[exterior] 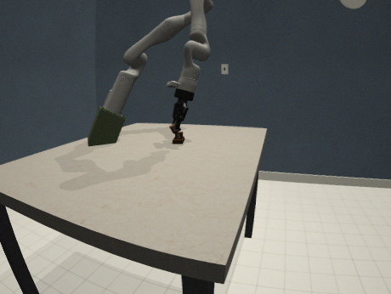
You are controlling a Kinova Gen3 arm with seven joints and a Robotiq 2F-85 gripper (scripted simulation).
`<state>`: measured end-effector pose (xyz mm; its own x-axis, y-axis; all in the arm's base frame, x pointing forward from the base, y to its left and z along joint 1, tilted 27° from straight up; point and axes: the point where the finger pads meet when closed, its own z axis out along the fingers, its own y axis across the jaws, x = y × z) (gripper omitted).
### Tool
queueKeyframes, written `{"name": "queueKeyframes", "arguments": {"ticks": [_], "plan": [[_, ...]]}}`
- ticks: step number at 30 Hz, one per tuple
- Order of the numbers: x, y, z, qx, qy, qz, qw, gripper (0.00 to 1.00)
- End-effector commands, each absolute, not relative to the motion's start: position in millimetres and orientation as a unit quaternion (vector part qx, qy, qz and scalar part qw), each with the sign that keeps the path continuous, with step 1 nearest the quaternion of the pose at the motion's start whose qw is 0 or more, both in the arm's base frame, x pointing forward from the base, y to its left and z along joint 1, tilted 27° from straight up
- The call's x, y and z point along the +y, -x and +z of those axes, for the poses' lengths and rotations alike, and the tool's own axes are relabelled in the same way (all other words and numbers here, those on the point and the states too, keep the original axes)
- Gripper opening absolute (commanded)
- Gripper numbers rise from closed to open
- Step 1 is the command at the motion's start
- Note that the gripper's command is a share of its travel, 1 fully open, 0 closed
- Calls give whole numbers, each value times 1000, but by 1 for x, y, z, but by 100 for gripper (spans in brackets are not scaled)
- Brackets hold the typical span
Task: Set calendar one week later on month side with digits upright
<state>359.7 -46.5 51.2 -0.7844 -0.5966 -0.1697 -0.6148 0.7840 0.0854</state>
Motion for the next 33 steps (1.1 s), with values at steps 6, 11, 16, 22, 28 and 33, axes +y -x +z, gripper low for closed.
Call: {"name": "queueKeyframes", "arguments": {"ticks": [6, 11, 16, 22, 28, 33], "plan": [[-54, -357, 54, 945, 311, 67, 80, 28], [-55, -357, 54, 945, 311, 67, 80, 28], [-54, -357, 54, 944, 311, 68, 81, 28], [-54, -357, 53, 944, 311, 71, 84, 28], [-53, -357, 51, 943, 311, 77, 93, 28], [-52, -357, 50, 942, 311, 81, 100, 28]]}}
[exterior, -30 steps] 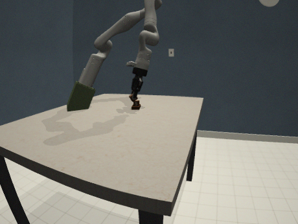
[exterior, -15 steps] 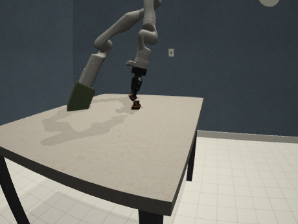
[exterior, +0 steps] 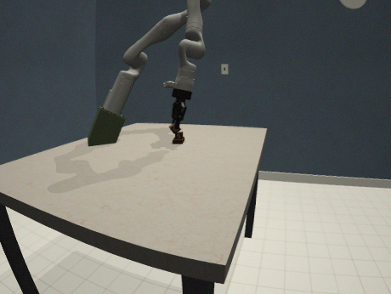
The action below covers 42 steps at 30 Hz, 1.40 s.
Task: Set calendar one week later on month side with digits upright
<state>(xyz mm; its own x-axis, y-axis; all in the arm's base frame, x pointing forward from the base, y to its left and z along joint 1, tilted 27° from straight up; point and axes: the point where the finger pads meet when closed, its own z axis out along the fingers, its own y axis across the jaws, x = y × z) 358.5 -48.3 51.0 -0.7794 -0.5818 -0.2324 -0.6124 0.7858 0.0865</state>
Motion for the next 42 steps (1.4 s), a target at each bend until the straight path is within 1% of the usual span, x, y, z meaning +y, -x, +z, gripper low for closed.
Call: {"name": "queueKeyframes", "arguments": {"ticks": [1, 29, 42], "plan": [[-52, -357, 50, 941, 311, 82, 102, 28], [-53, -356, 50, 929, 303, 108, 183, 28], [-56, -355, 52, 926, 300, 108, 200, 28]]}}
